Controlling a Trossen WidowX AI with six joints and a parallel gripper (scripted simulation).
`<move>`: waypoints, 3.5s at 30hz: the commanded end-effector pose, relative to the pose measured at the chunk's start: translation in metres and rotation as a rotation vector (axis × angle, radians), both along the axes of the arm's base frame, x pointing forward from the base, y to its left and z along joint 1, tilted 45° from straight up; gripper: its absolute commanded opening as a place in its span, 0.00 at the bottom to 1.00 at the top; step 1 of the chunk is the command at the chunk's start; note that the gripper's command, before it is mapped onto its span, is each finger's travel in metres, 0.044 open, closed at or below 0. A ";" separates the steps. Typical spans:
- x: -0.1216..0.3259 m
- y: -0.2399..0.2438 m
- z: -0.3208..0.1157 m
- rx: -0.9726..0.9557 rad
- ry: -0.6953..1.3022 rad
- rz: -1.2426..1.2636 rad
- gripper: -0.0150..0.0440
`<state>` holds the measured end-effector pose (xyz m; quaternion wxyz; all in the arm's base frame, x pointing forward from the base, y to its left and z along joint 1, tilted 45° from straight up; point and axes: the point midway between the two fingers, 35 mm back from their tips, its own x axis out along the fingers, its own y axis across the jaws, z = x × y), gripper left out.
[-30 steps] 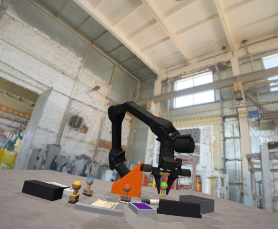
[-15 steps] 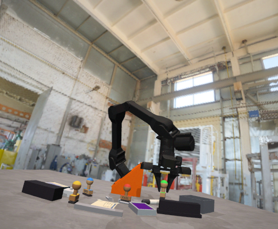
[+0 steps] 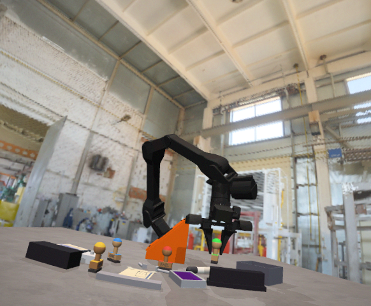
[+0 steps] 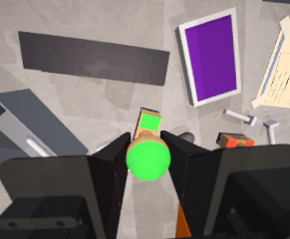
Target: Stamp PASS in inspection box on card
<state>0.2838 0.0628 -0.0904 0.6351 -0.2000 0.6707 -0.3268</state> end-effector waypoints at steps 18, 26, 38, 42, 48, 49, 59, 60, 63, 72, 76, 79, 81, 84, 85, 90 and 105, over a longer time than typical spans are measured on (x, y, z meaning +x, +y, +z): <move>0.002 0.009 0.009 0.006 -0.008 -0.001 0.25; 0.002 0.012 0.012 0.006 -0.008 -0.001 0.25; 0.002 0.016 0.017 0.006 -0.008 -0.001 0.25; 0.002 0.017 0.018 0.006 -0.008 -0.001 0.25; 0.003 0.018 0.020 0.006 -0.008 -0.001 0.25; 0.005 0.016 0.022 0.007 -0.008 -0.001 0.25; 0.044 -0.031 0.062 0.005 -0.009 0.000 0.25; 0.047 -0.036 0.067 0.004 -0.009 0.000 0.25; 0.054 -0.049 0.077 -0.001 -0.009 -0.001 0.25; 0.054 -0.052 0.076 -0.001 -0.009 -0.002 0.25; 0.054 -0.054 0.074 -0.001 -0.009 -0.002 0.25; 0.054 -0.055 0.072 -0.001 -0.009 -0.002 0.25; 0.054 -0.056 0.072 -0.001 -0.009 -0.002 0.25; 0.054 -0.057 0.070 -0.001 -0.009 -0.002 0.25; 0.054 -0.058 0.070 -0.001 -0.009 -0.002 0.25; 0.053 -0.060 0.067 -0.001 -0.010 -0.002 0.25; 0.052 -0.067 0.060 -0.002 -0.010 -0.002 0.25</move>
